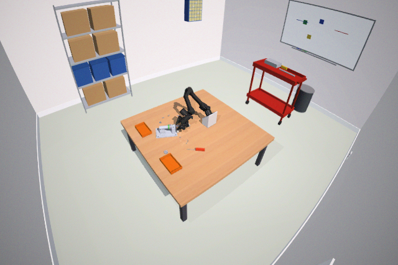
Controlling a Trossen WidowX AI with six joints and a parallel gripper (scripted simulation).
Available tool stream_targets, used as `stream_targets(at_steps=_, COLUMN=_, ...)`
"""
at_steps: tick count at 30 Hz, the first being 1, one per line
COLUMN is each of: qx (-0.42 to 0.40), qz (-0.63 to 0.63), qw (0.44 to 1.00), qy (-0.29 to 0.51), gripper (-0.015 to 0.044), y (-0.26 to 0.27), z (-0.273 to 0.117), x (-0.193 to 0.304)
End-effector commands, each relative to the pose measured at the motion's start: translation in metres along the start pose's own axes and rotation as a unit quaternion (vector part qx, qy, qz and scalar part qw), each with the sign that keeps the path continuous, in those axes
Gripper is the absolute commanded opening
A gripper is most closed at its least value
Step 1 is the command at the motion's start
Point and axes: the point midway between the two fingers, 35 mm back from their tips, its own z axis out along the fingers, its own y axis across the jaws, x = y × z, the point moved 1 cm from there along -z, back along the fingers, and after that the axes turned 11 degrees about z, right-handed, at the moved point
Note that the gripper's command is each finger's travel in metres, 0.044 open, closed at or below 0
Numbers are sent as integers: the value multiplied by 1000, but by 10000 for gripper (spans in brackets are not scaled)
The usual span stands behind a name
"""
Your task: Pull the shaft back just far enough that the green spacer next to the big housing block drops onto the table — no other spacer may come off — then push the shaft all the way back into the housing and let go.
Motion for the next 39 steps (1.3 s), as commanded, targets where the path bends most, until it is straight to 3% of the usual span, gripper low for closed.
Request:
stream_targets(at_steps=1, qx=0, qz=-1, qw=1000, qy=2, gripper=440, y=0, z=7, x=2)
stream_targets(at_steps=25, qx=0, qz=-1, qw=1000, qy=2, gripper=440, y=-2, z=7, x=3)
stream_targets(at_steps=39, qx=-1, qz=2, qw=1000, qy=1, gripper=72, y=0, z=7, x=2)
